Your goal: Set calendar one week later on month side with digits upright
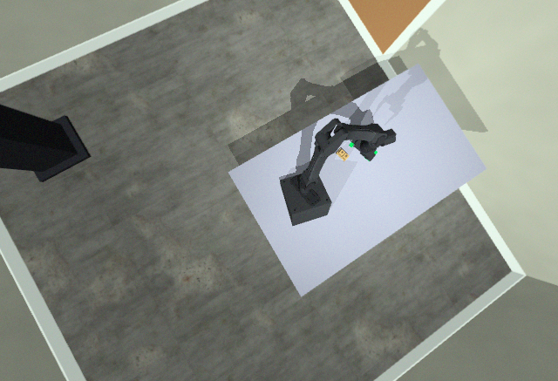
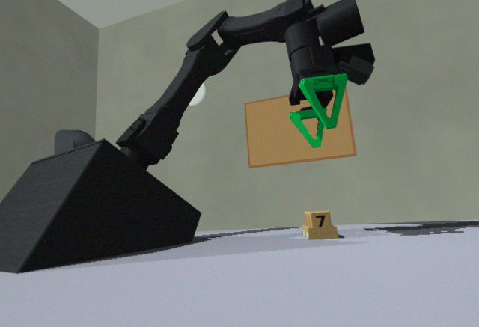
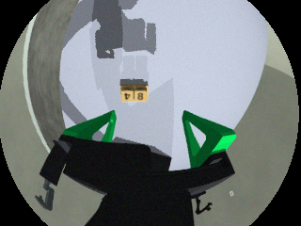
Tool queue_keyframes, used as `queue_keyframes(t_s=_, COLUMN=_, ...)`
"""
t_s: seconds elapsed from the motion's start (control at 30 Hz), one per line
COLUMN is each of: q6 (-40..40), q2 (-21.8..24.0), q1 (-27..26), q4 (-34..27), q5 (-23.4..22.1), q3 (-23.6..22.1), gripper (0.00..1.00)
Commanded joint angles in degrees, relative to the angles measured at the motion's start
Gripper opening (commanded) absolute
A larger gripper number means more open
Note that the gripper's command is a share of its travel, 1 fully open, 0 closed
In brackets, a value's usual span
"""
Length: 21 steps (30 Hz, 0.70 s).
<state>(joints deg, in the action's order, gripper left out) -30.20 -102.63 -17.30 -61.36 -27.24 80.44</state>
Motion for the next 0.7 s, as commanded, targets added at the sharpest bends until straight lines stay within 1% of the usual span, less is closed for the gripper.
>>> queue_keyframes(t_s=0.0, q6=-1.4, q2=-1.2, q1=-2.0, q4=-7.5, q5=-2.3, q3=2.3, gripper=1.0)
queue_keyframes(t_s=0.67, q6=-1.4, q2=-0.8, q1=-2.2, q4=-8.2, q5=-2.5, q3=2.2, gripper=1.0)
